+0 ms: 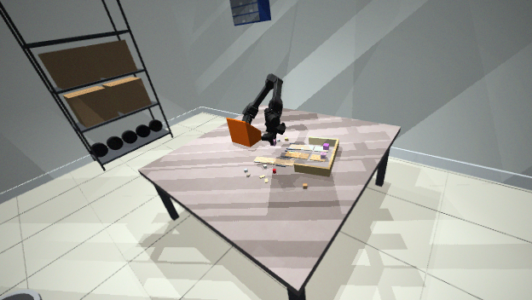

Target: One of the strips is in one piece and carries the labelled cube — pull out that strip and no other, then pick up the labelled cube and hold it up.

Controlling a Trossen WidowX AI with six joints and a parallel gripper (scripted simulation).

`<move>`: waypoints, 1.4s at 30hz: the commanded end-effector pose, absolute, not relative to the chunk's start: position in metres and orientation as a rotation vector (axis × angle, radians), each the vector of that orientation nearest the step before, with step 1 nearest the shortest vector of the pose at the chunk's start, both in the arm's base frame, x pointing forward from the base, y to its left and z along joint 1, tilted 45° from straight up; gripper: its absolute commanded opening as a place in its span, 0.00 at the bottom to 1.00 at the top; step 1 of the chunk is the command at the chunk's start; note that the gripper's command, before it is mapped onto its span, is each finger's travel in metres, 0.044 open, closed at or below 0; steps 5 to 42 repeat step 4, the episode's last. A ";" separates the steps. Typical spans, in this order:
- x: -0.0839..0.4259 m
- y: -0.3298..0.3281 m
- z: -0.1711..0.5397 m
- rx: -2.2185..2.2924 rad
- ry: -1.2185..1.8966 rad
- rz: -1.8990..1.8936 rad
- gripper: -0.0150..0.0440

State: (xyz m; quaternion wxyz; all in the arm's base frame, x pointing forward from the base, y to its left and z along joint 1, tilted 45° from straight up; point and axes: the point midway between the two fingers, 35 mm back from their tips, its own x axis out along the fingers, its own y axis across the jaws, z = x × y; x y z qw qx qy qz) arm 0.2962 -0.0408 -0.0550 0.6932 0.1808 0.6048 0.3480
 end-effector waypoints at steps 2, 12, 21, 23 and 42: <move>0.297 -0.042 -0.053 0.393 1.348 0.779 0.25; 0.297 -0.042 -0.053 0.393 1.348 0.779 0.25; 0.297 -0.042 -0.053 0.393 1.348 0.779 0.25; 0.297 -0.042 -0.053 0.393 1.348 0.779 0.25; 0.297 -0.042 -0.053 0.393 1.348 0.779 0.25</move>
